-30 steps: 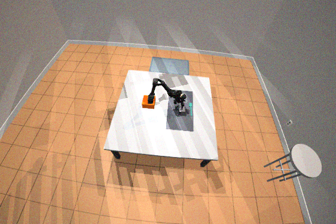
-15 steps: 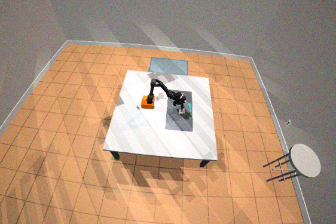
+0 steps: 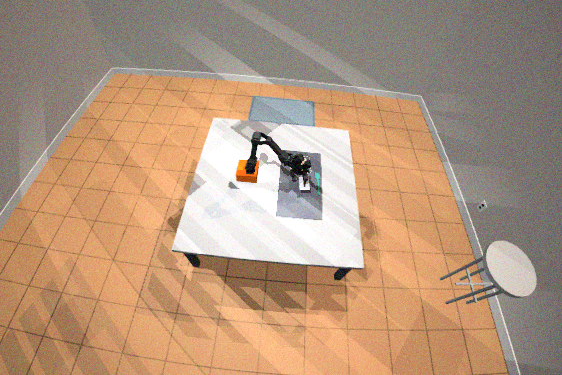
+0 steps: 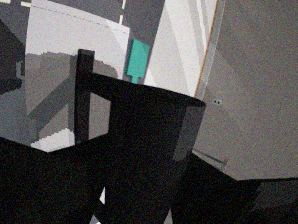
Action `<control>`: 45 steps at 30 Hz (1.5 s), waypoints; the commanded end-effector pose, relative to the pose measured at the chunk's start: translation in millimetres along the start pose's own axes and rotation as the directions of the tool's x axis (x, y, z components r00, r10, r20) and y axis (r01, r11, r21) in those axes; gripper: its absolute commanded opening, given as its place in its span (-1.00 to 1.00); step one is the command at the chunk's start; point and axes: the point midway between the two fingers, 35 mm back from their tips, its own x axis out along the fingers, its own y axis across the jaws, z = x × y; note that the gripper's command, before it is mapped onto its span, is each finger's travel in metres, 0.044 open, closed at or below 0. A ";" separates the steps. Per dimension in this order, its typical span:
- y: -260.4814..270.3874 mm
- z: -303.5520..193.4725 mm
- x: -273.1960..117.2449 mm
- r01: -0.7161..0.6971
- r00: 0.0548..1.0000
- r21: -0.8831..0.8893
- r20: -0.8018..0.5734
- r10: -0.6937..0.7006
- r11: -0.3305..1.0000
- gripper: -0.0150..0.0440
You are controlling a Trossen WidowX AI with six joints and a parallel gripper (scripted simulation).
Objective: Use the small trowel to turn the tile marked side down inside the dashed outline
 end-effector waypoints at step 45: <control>18.2 -36.2 20.3 -0.136 0.959 0.404 -0.175 0.223 0.905 -0.49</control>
